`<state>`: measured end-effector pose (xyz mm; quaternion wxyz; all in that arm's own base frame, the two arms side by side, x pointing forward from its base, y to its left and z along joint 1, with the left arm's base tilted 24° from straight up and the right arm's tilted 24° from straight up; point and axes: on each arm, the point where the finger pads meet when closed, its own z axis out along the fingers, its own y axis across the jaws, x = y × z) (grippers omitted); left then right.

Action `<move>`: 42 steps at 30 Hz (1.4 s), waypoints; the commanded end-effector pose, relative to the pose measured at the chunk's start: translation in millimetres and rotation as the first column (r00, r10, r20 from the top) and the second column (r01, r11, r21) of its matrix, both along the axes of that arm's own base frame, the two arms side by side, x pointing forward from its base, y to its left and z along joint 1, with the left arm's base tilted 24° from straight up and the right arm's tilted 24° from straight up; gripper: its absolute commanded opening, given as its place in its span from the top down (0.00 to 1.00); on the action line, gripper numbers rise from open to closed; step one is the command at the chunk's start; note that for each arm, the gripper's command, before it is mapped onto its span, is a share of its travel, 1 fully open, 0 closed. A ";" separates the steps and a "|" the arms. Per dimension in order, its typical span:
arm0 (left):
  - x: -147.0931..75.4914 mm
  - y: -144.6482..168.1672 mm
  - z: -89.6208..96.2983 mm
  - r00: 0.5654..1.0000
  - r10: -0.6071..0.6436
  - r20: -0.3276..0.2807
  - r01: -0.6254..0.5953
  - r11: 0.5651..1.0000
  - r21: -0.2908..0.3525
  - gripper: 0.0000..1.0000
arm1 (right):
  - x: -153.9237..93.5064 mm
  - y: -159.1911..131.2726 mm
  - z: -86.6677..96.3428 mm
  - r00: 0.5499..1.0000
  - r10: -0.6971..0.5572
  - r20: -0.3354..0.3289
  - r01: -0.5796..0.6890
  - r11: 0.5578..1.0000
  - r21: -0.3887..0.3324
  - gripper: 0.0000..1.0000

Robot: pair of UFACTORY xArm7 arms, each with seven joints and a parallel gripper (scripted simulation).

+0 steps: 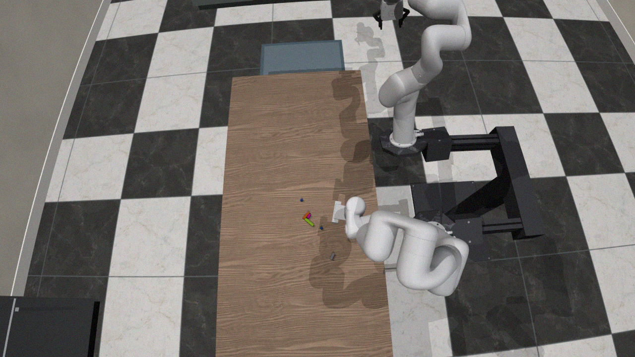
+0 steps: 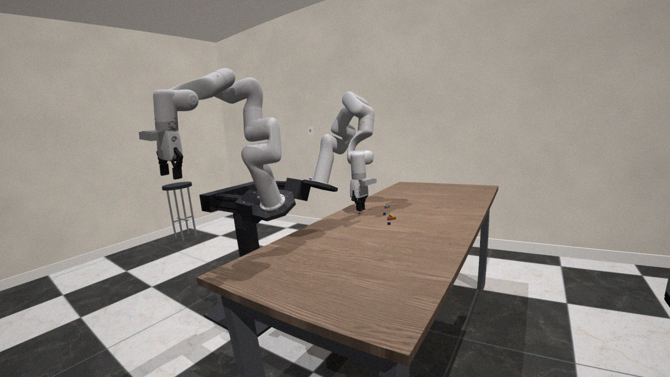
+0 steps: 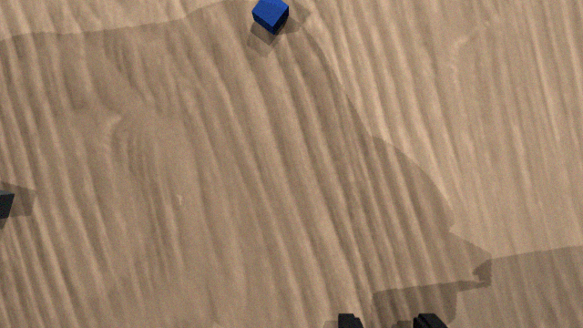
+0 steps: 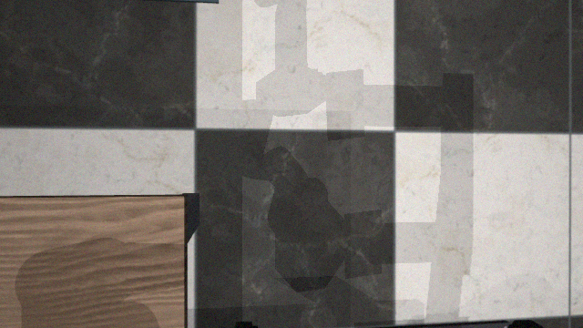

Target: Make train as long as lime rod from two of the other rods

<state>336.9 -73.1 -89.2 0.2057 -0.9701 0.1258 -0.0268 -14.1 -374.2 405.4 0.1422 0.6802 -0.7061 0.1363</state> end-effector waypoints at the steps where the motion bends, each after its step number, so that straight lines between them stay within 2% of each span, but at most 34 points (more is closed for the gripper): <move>1: 1.1 -1.6 0.8 1.000 -0.002 0.003 0.002 1.000 -0.002 0.83 | -0.1 -0.4 2.2 1.000 0.000 0.001 0.000 1.000 -0.005 0.00; 24: 2.3 2.9 -9.8 1.000 -0.002 0.003 0.002 1.000 -0.002 0.83 | -0.1 -0.4 2.2 1.000 0.000 0.001 0.000 1.000 -0.005 0.00; 42: 2.4 3.0 -10.1 1.000 -0.002 0.003 0.002 1.000 -0.002 0.83 | -0.1 -0.4 2.2 1.000 0.000 0.001 0.000 1.000 -0.005 0.00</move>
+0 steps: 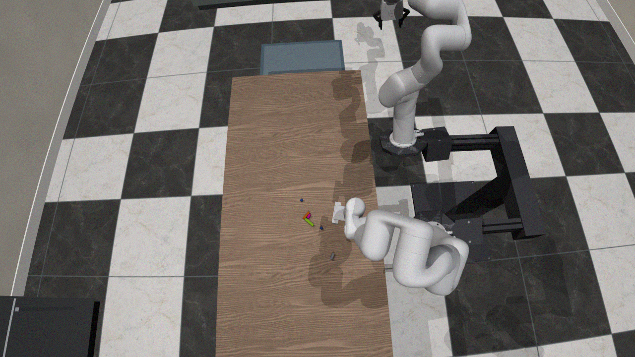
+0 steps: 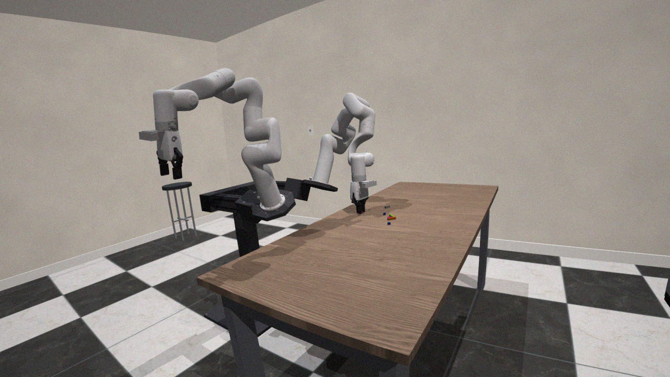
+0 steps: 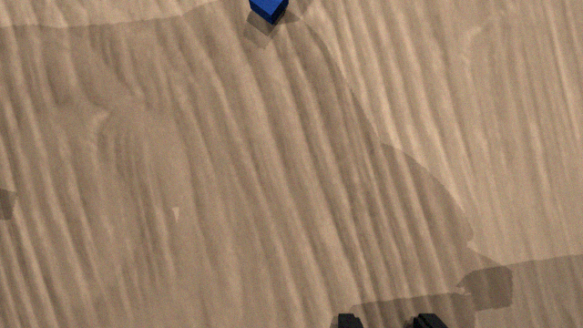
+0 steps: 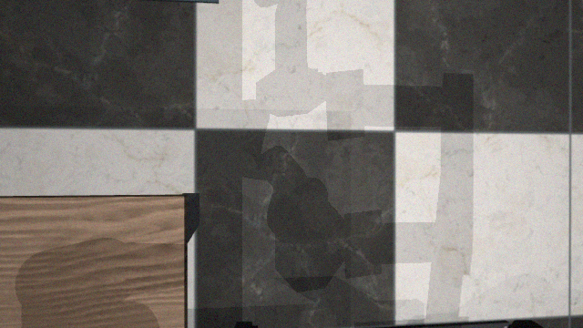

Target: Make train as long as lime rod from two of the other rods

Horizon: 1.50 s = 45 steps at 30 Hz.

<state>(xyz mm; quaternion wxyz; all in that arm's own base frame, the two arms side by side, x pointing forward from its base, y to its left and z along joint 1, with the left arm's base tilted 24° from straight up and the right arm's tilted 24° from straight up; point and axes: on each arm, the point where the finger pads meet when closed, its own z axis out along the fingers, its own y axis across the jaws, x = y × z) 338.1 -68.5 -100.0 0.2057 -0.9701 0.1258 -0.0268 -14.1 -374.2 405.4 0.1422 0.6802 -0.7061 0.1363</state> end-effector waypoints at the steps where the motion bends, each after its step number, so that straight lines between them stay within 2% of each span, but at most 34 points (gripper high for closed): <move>1: 1.1 -1.6 0.7 1.000 -0.002 0.003 0.002 1.000 -0.002 0.83 | -0.1 -0.4 2.2 1.000 0.000 0.001 0.000 1.000 -0.005 0.00; 20: 1.1 -1.6 0.7 1.000 -0.002 0.003 0.002 1.000 -0.002 0.83 | -0.1 -0.4 2.2 1.000 0.000 0.001 0.000 1.000 -0.005 0.00; 21: 1.1 -1.6 0.7 1.000 -0.002 0.003 0.002 1.000 -0.002 0.79 | -0.1 -0.4 2.2 1.000 0.000 0.001 0.000 1.000 -0.005 0.00; 25: 1.1 -1.6 0.7 1.000 -0.002 0.003 0.002 1.000 -0.002 0.79 | -0.1 -0.4 2.2 1.000 0.000 0.001 0.000 1.000 -0.005 0.00; 26: 1.1 -1.6 0.7 1.000 -0.002 0.003 0.002 1.000 -0.002 0.75 | -0.1 -0.4 2.2 1.000 0.000 0.001 0.000 1.000 -0.005 0.00; 28: 1.1 -1.6 0.7 1.000 -0.002 0.003 0.002 1.000 -0.002 0.75 | -0.1 -0.4 2.2 1.000 0.000 0.001 0.000 1.000 -0.005 0.00; 29: 1.1 -1.6 0.7 1.000 -0.002 0.003 0.002 1.000 -0.002 0.71 | -0.1 -0.4 2.2 1.000 0.000 0.001 0.000 1.000 -0.005 0.00; 31: 1.1 -1.6 0.7 1.000 -0.002 0.003 0.002 1.000 -0.002 0.71 | -0.1 -0.4 2.2 1.000 0.000 0.001 0.000 1.000 -0.005 0.00; 32: 1.1 -1.6 0.7 1.000 -0.002 0.003 0.002 1.000 -0.002 0.67 | -0.1 -0.4 2.2 1.000 0.000 0.001 0.000 1.000 -0.005 0.00; 34: 1.1 -1.6 0.7 1.000 -0.002 0.003 0.002 1.000 -0.002 0.67 | -0.1 -0.4 2.2 1.000 0.000 0.001 0.000 1.000 -0.005 0.00; 35: 1.1 -1.6 0.7 1.000 -0.002 0.003 0.002 1.000 -0.002 0.63 | -0.1 -0.4 2.2 1.000 0.000 0.001 0.000 1.000 -0.005 0.00; 45: 1.1 -1.6 0.7 1.000 -0.002 0.003 0.002 1.000 -0.002 0.63 | -0.1 -0.4 2.2 1.000 0.000 0.001 0.000 1.000 -0.005 0.00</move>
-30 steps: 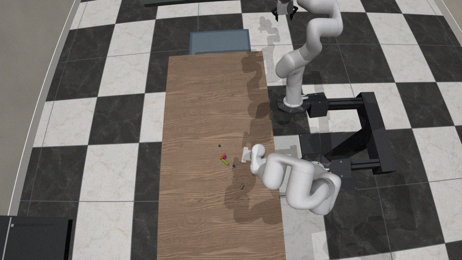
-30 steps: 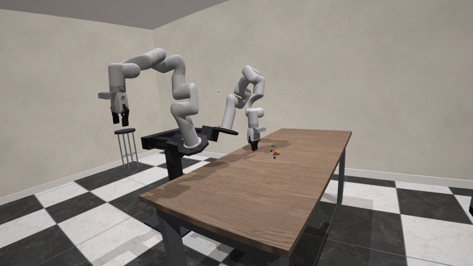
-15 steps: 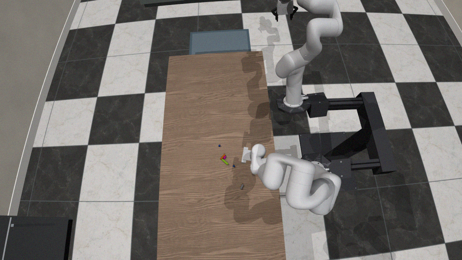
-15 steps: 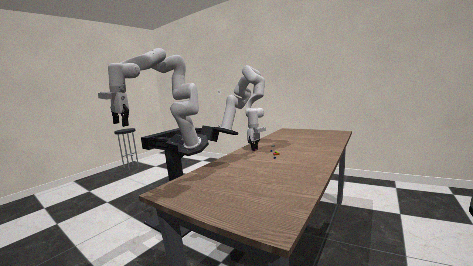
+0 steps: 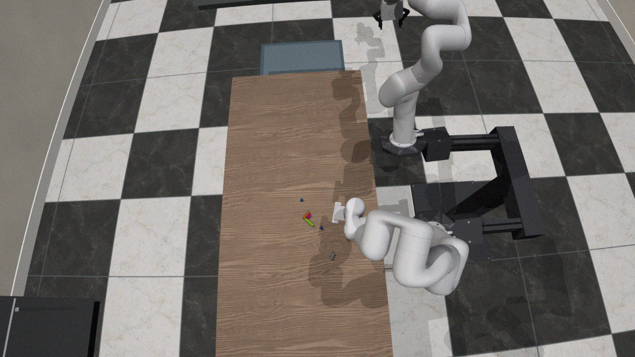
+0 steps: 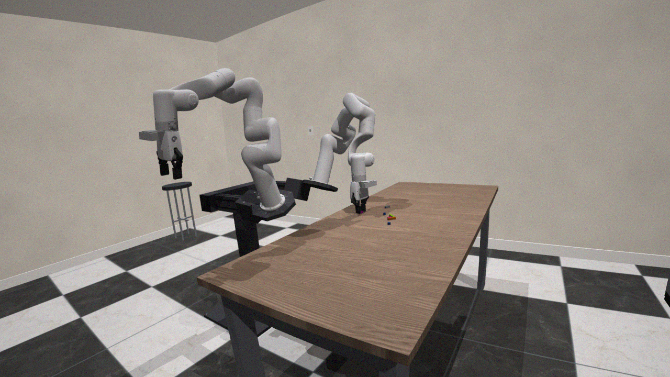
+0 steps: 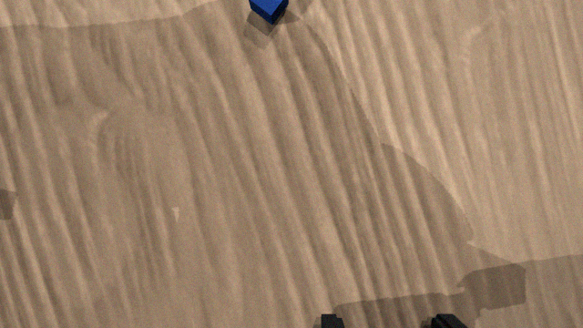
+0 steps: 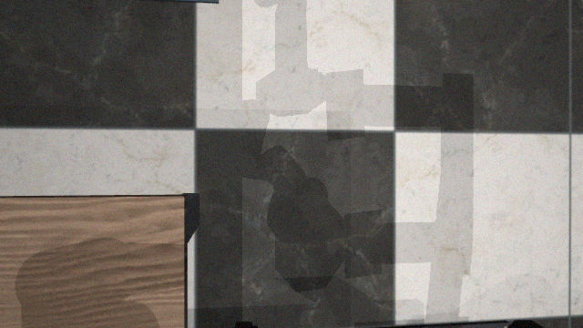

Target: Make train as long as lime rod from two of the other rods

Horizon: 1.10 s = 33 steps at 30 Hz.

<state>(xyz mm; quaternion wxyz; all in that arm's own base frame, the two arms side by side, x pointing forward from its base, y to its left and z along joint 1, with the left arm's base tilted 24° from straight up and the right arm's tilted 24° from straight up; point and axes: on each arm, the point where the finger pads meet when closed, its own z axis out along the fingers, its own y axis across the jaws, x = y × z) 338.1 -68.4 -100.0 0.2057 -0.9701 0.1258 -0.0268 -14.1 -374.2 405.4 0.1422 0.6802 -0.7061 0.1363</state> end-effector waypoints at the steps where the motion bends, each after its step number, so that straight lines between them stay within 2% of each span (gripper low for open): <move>1: 1.1 -1.7 0.8 1.000 -0.002 0.003 0.002 1.000 -0.002 0.63 | -0.1 -0.4 2.2 1.000 0.000 0.001 0.000 1.000 -0.005 0.00; 12: -0.9 -9.3 18.7 1.000 -0.002 0.003 0.002 1.000 -0.002 0.63 | -0.1 -0.4 2.2 1.000 0.000 0.001 0.000 1.000 -0.005 0.00; 25: -7.3 -33.9 76.1 1.000 -0.002 0.003 0.002 1.000 -0.002 0.63 | -0.1 -0.4 2.2 1.000 0.000 0.001 0.000 1.000 -0.005 0.00; 33: -8.1 -36.9 83.2 1.000 -0.002 0.003 0.002 1.000 -0.002 0.63 | -0.1 -0.4 2.2 1.000 0.000 0.001 0.000 1.000 -0.005 0.00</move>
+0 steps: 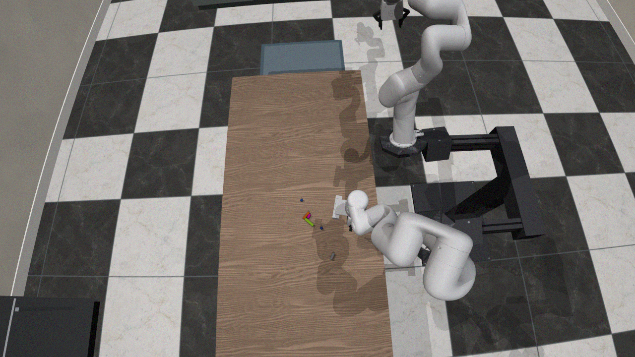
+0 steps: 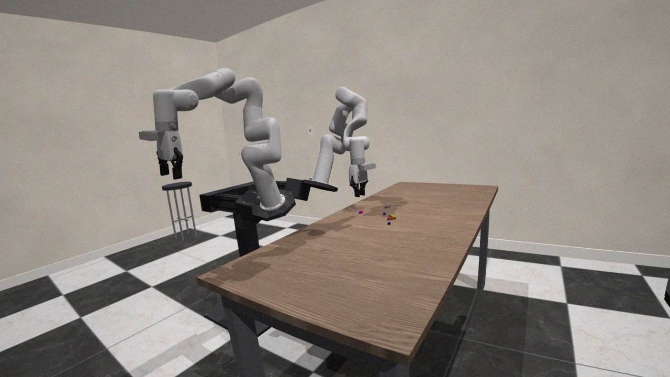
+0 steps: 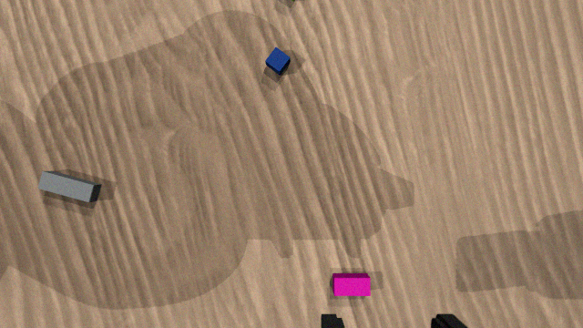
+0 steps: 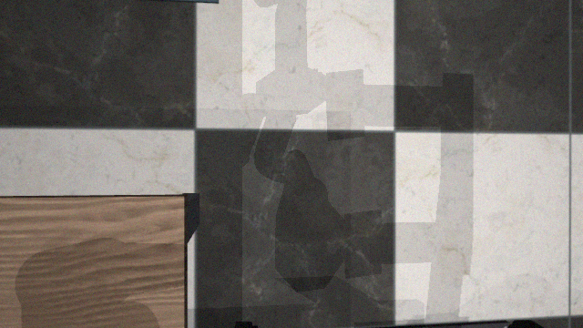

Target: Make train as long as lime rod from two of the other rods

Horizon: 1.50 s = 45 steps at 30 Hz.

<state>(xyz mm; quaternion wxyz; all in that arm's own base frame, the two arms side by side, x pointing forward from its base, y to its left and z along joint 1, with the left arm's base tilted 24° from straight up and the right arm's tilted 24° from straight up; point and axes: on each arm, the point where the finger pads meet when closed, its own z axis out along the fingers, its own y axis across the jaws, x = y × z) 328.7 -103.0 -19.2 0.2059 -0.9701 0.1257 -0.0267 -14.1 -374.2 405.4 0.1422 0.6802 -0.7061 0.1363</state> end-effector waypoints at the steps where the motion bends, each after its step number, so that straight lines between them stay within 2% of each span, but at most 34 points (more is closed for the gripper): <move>1: 1.3 -2.4 2.4 1.000 -0.002 0.003 0.002 1.000 -0.003 0.63 | -0.1 -0.4 2.2 1.000 0.000 0.001 0.000 1.000 -0.005 0.00; 2: 1.3 -2.4 2.4 1.000 -0.002 0.003 0.002 1.000 -0.003 0.00 | -0.1 -0.4 2.2 1.000 0.000 0.001 0.000 1.000 -0.005 0.00; 24: 1.5 -2.2 2.4 1.000 -0.006 0.002 0.006 1.000 -0.002 0.00 | -0.1 -0.4 2.2 1.000 0.000 0.001 0.000 1.000 -0.005 0.00; 30: 3.9 -0.1 3.2 0.999 -0.039 -0.013 0.039 0.999 0.000 0.00 | -0.1 -0.4 2.2 1.000 0.000 0.001 0.000 1.000 -0.005 0.00; 33: 8.2 3.7 4.4 0.994 -0.099 -0.039 0.100 0.995 0.005 0.00 | -0.1 -0.4 2.2 1.000 0.000 0.001 0.000 1.000 -0.005 0.00; 37: 17.6 12.4 7.4 0.968 -0.230 -0.098 0.232 0.973 0.008 0.00 | -0.1 -0.4 2.2 1.000 0.000 0.001 0.000 1.000 -0.005 0.00; 45: 36.7 32.9 13.9 0.845 -0.487 -0.219 0.498 0.867 -0.009 0.00 | -0.1 -0.4 2.2 1.000 0.000 0.001 0.000 1.000 -0.005 0.00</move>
